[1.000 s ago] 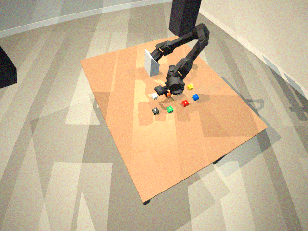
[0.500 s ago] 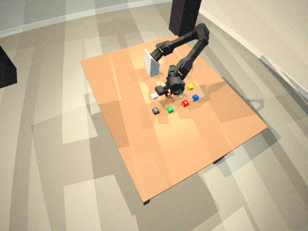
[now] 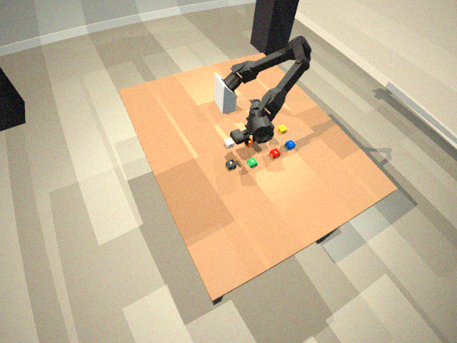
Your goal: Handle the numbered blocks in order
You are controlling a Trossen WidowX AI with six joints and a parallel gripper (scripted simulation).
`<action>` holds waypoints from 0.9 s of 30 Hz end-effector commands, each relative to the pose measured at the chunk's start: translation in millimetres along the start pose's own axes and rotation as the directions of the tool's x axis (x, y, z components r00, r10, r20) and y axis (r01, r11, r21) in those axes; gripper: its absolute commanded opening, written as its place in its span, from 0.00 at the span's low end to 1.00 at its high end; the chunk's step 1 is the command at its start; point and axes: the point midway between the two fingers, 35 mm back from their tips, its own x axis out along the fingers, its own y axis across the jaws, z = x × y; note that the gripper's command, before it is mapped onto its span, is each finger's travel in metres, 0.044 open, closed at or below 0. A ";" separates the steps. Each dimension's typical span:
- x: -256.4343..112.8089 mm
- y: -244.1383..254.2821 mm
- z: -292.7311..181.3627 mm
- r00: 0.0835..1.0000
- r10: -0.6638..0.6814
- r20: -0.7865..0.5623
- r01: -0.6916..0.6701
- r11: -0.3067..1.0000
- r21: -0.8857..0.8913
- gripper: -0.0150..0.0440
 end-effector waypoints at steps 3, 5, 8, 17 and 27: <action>2.4 0.1 -2.5 1.000 0.006 -0.005 -0.006 1.000 0.010 0.46; 2.4 0.1 -2.5 1.000 0.006 -0.005 -0.006 1.000 0.010 0.46; 2.4 0.1 -2.5 1.000 0.006 -0.005 -0.006 1.000 0.010 0.59; 2.4 0.1 -2.5 1.000 0.006 -0.005 -0.006 1.000 0.010 0.93; -35.5 -0.7 -1.9 1.000 0.004 -0.005 -0.004 1.000 0.011 0.89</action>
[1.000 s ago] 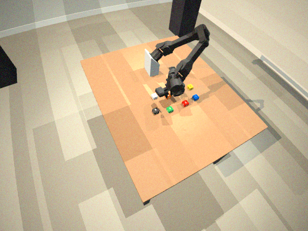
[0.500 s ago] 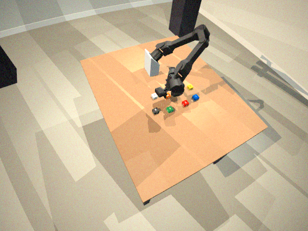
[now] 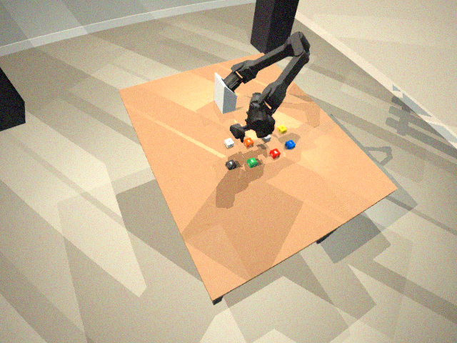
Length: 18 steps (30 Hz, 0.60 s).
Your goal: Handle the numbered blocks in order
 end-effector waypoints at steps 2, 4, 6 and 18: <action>-17.6 0.3 1.7 1.000 -0.010 -0.008 0.010 1.000 -0.004 0.80; -43.7 -0.9 2.6 1.000 -0.015 -0.010 0.015 1.000 0.005 0.71; -69.7 0.2 2.0 1.000 -0.011 -0.009 0.011 1.000 -0.004 0.62; -84.6 0.2 2.1 1.000 -0.007 -0.007 0.007 1.000 -0.012 0.46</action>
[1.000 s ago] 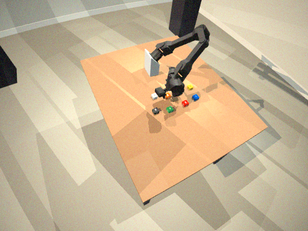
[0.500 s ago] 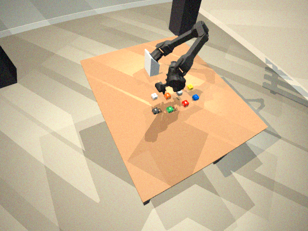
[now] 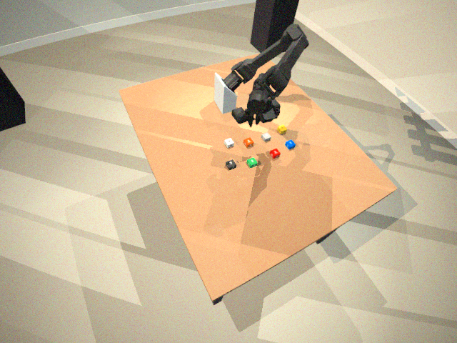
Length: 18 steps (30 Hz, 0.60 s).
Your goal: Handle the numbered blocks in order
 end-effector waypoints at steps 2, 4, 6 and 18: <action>-3.3 -13.3 10.7 1.000 -0.004 -0.003 0.004 1.000 -0.007 0.46; -5.6 -33.4 24.5 1.000 -0.006 -0.003 0.006 1.000 -0.008 0.46; -6.6 -54.7 36.7 1.000 -0.007 -0.002 0.007 1.000 -0.008 0.46; 28.4 -117.9 62.9 1.000 -0.010 0.000 0.010 1.000 -0.010 0.59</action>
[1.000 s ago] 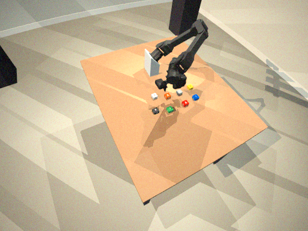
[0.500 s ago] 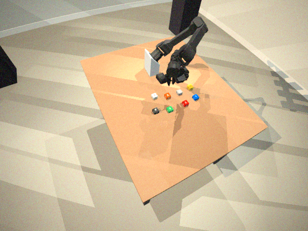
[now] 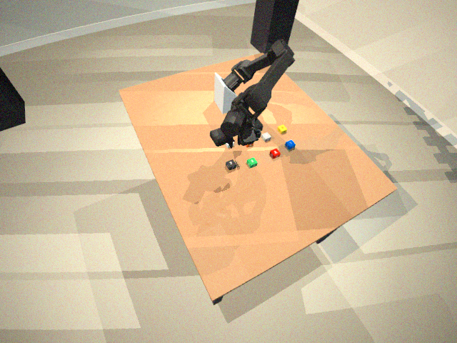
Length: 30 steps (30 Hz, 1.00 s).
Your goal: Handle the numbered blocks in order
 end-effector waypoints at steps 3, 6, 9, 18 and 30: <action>74.5 2.4 0.0 1.000 0.011 -0.013 -0.011 1.000 -0.005 0.72; 77.7 2.7 -0.4 1.000 0.012 -0.013 -0.012 1.000 -0.005 0.86; 78.7 2.7 -0.3 1.000 0.012 -0.013 -0.012 1.000 -0.005 0.93; 92.9 2.8 -0.2 1.000 0.012 -0.013 -0.012 1.000 -0.005 0.93; 111.9 3.4 -0.8 1.000 0.013 -0.013 -0.013 1.000 -0.005 0.93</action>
